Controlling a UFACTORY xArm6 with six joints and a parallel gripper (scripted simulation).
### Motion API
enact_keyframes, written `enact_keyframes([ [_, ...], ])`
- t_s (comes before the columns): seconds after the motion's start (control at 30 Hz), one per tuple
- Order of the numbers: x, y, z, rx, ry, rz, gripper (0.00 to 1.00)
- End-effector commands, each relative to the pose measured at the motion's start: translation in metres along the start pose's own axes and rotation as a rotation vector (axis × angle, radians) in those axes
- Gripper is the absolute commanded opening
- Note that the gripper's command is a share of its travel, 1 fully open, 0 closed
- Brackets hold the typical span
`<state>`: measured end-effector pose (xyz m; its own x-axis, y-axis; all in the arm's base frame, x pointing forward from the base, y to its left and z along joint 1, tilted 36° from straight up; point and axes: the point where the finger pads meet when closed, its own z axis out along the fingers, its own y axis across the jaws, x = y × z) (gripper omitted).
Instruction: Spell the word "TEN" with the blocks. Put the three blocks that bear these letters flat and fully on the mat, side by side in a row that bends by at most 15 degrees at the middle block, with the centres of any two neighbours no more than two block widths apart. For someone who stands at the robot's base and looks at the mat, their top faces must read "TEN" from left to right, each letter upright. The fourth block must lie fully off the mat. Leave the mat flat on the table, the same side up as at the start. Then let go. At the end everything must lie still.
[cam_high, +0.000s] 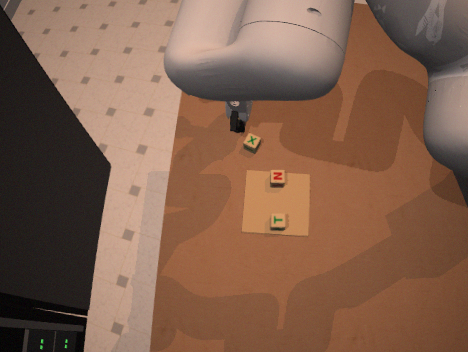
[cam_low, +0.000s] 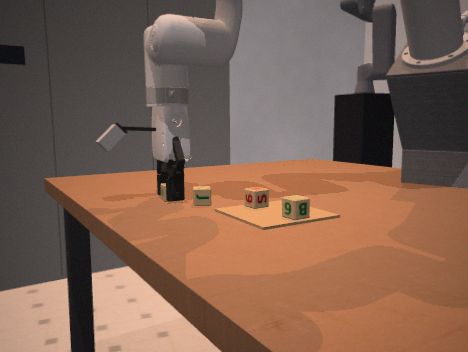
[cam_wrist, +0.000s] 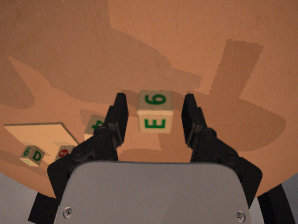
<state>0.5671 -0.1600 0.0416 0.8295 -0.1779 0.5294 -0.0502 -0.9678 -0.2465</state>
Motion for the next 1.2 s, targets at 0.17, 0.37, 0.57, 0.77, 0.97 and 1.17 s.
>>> enact_keyframes([
  [0.17,0.0014,0.0004,-0.0009,-0.001,0.003,0.0,0.64],
  [0.37,0.0014,0.0004,-0.0009,-0.001,0.003,0.0,0.47],
  [0.57,0.0014,0.0004,-0.0009,-0.001,0.003,0.0,0.47],
  [0.77,0.0014,0.0004,-0.0009,-0.001,0.003,0.0,0.47],
  [0.97,0.0014,0.0004,-0.0009,-0.001,0.003,0.0,0.27],
  [1.17,0.0014,0.0004,-0.0009,-0.001,0.003,0.0,0.27],
])
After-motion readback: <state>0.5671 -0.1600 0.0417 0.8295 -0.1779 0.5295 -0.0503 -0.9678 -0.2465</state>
